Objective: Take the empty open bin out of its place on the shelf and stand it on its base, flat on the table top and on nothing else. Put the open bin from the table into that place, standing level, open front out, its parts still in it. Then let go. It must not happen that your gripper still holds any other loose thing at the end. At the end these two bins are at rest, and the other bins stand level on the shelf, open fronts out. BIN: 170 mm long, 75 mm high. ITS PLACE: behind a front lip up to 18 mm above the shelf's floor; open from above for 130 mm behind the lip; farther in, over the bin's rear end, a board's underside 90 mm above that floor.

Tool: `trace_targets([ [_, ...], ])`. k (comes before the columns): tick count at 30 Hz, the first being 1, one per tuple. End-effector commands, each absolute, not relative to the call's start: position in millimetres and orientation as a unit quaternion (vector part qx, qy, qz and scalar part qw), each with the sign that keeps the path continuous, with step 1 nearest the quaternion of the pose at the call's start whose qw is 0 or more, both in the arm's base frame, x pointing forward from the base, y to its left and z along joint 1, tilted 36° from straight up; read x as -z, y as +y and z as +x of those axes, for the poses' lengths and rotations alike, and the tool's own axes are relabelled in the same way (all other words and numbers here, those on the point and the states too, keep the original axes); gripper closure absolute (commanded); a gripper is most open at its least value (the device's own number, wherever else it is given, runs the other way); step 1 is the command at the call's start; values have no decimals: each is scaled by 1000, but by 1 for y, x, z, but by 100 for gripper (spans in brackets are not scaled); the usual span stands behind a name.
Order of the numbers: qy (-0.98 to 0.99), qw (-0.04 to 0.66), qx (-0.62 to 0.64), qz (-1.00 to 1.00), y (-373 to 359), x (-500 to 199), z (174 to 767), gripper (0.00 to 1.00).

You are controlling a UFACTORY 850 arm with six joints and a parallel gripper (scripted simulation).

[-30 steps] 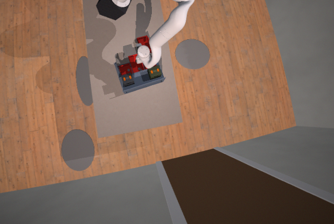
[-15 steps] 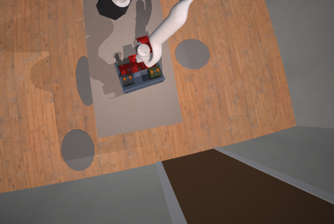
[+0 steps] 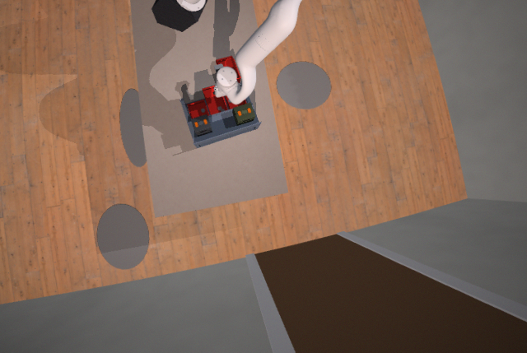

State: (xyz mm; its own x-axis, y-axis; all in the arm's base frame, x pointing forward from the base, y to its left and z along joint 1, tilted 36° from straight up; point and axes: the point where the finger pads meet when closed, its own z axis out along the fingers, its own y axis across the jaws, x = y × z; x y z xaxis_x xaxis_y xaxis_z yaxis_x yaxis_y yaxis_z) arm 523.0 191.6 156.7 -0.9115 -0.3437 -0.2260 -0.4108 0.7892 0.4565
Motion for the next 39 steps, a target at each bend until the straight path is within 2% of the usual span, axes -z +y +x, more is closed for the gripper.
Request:
trace_targets([
  [1,944,66,-256,-200,188,-162,523,90],
  [31,944,66,-256,-200,182,-171,521,90],
  [32,944,66,-256,-200,182,-171,521,100],
  [39,944,66,-256,-200,182,-171,521,100],
])
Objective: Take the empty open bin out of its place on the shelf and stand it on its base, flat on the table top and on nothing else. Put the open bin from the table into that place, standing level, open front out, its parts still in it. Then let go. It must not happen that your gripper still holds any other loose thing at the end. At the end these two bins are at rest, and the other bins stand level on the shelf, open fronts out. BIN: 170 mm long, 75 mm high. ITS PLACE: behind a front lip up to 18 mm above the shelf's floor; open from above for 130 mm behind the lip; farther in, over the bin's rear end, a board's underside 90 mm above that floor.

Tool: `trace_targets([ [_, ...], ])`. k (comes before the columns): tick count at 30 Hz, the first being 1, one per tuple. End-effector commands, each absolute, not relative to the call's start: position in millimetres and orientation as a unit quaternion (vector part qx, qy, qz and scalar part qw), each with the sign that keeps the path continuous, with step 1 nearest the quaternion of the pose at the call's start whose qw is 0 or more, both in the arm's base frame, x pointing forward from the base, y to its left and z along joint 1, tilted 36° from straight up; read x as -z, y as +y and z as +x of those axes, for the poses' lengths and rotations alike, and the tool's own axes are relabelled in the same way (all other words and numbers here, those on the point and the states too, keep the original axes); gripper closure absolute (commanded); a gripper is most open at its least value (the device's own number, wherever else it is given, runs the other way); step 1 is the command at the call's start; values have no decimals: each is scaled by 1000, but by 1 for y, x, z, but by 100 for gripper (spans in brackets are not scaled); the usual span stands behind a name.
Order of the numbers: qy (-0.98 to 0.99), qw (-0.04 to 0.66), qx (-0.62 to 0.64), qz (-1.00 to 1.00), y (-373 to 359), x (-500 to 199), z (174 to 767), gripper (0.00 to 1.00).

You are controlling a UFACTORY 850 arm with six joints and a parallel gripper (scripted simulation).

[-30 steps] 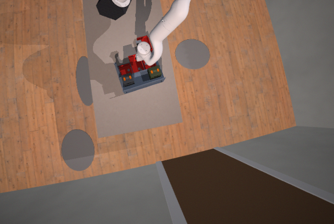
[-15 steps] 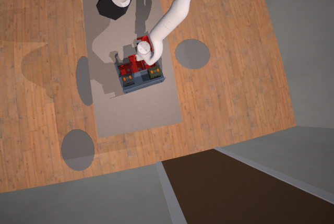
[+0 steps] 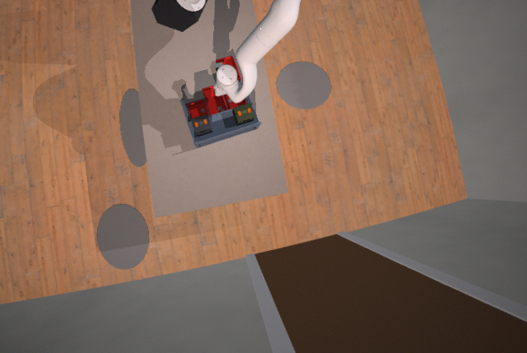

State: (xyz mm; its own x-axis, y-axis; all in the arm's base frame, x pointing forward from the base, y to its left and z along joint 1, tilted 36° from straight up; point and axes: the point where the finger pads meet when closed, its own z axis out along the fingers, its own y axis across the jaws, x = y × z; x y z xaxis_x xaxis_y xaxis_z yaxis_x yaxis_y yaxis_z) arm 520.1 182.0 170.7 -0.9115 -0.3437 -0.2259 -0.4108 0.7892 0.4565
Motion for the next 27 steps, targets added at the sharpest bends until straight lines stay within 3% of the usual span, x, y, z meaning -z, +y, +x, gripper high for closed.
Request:
trace_targets([
  [1,944,66,-256,-200,182,-171,521,100],
  [27,924,91,-258,-268,178,-163,513,100],
])
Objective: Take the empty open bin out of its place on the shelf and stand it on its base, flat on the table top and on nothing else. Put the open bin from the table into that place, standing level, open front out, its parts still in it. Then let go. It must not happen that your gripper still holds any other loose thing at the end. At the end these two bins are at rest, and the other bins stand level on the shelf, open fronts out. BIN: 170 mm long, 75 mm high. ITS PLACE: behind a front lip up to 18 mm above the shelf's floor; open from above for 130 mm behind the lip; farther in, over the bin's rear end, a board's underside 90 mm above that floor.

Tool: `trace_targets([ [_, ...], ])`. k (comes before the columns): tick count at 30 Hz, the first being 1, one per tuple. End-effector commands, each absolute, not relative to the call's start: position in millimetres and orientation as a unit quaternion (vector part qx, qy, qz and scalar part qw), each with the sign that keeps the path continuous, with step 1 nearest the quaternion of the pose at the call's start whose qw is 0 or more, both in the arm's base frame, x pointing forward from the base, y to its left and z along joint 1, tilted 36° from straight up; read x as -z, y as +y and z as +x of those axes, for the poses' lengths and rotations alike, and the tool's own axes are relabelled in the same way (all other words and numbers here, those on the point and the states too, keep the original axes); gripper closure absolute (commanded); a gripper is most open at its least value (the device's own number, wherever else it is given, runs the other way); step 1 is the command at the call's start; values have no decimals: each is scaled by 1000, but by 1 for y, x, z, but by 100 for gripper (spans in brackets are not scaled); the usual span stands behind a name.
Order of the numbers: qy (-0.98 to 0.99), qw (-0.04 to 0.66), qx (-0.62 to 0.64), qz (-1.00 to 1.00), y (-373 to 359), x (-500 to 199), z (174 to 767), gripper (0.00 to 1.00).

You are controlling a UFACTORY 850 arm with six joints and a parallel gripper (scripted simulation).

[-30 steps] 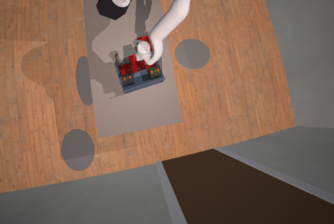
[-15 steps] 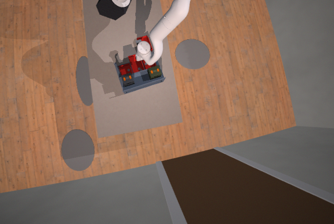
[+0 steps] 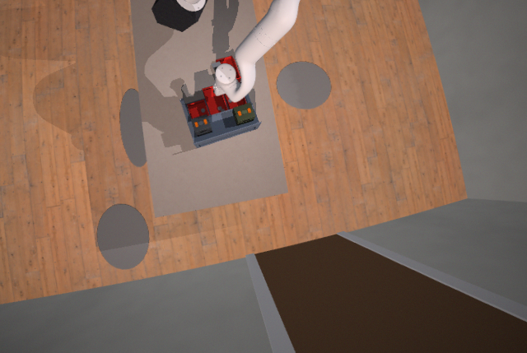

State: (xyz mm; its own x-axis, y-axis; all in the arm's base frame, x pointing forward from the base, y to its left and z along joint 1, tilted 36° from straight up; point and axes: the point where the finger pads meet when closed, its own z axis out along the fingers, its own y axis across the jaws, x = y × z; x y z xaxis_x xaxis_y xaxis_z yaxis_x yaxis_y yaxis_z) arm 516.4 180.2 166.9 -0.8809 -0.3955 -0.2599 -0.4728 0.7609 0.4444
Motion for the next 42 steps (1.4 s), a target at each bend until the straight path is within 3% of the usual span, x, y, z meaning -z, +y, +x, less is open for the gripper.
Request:
trace_targets([
  [1,919,96,-258,-282,177,-161,511,100],
  [16,792,200,-223,-532,157,-128,478,100],
  [42,536,291,-93,-787,123,-88,430,100],
])
